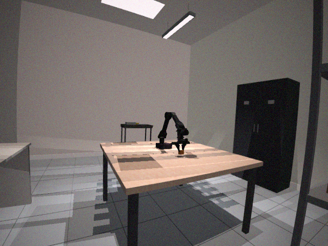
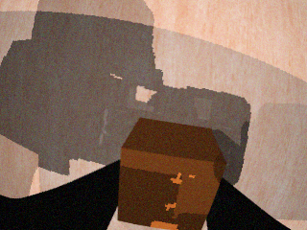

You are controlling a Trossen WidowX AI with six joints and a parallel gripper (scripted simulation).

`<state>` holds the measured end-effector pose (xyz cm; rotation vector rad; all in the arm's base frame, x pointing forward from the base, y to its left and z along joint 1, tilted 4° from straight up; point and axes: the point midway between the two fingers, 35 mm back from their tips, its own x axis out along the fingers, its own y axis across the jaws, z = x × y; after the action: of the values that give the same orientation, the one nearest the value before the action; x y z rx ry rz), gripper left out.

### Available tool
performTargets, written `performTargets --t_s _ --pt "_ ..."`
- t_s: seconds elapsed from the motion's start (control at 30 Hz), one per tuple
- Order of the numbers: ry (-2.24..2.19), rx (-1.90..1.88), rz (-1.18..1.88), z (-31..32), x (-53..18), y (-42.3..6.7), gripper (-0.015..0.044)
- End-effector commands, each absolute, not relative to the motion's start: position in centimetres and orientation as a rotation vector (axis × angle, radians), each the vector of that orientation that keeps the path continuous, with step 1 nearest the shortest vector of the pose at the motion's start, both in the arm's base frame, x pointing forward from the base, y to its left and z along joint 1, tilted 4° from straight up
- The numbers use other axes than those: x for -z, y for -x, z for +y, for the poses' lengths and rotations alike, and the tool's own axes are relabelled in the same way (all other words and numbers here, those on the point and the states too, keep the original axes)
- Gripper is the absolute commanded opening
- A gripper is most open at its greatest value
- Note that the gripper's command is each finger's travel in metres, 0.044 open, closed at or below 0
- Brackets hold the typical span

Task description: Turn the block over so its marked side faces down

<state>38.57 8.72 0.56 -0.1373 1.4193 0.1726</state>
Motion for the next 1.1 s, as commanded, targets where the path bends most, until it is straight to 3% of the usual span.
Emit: performTargets --t_s 0.0,1.07 --pt "0.130 -0.175 1.355 8.7 -0.6 -38.5 0.0000" --pt "0.090 -0.189 0.961 8.8 1.2 -38.6 0.0000"
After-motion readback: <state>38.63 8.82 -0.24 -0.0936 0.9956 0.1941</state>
